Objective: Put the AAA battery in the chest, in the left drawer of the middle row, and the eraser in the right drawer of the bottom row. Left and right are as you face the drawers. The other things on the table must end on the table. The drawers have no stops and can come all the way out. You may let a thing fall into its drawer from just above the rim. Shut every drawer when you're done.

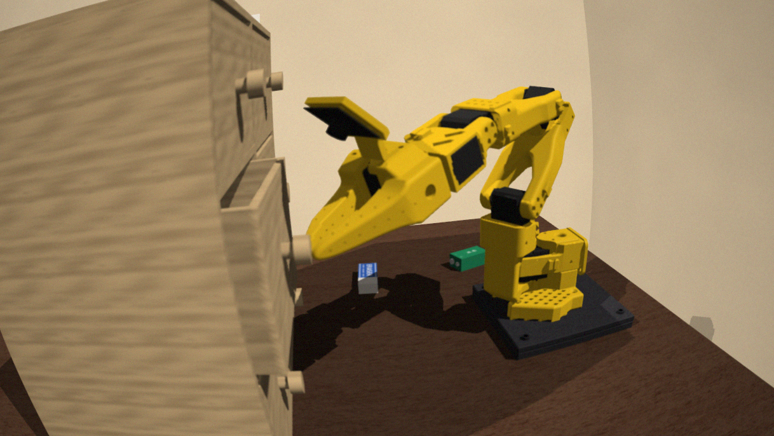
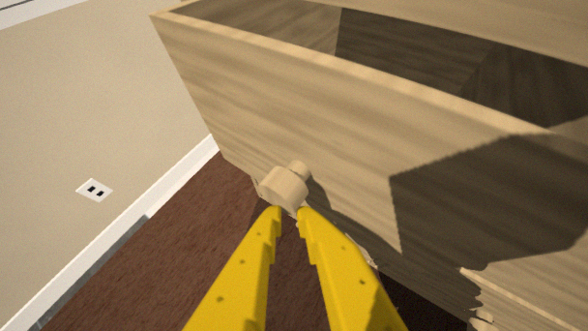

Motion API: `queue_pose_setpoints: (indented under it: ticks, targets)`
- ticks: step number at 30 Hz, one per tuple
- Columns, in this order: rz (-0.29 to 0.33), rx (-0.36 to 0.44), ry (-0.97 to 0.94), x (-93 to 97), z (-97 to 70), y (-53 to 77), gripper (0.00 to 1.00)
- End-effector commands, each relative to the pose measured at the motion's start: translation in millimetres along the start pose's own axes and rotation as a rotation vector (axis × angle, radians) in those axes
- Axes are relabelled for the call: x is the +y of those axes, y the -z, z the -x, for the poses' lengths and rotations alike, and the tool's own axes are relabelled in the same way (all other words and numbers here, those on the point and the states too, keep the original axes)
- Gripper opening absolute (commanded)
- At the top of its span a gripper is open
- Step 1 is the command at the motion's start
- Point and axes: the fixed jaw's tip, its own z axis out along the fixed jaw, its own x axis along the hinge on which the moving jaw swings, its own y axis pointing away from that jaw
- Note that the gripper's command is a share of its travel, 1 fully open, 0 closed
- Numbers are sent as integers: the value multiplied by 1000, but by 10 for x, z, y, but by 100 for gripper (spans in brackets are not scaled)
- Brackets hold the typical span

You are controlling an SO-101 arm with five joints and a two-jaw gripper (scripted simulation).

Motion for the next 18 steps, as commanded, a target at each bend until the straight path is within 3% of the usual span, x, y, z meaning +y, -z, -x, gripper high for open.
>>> queue_pose_setpoints:
  ticks: [1, 7, 18]
  targets:
    - [19, -9, -4, 48, 25, -3, 0]
    - [19, -9, -4, 48, 25, -3, 0]
    - [-8, -10, -5, -24, 101, -163, 0]
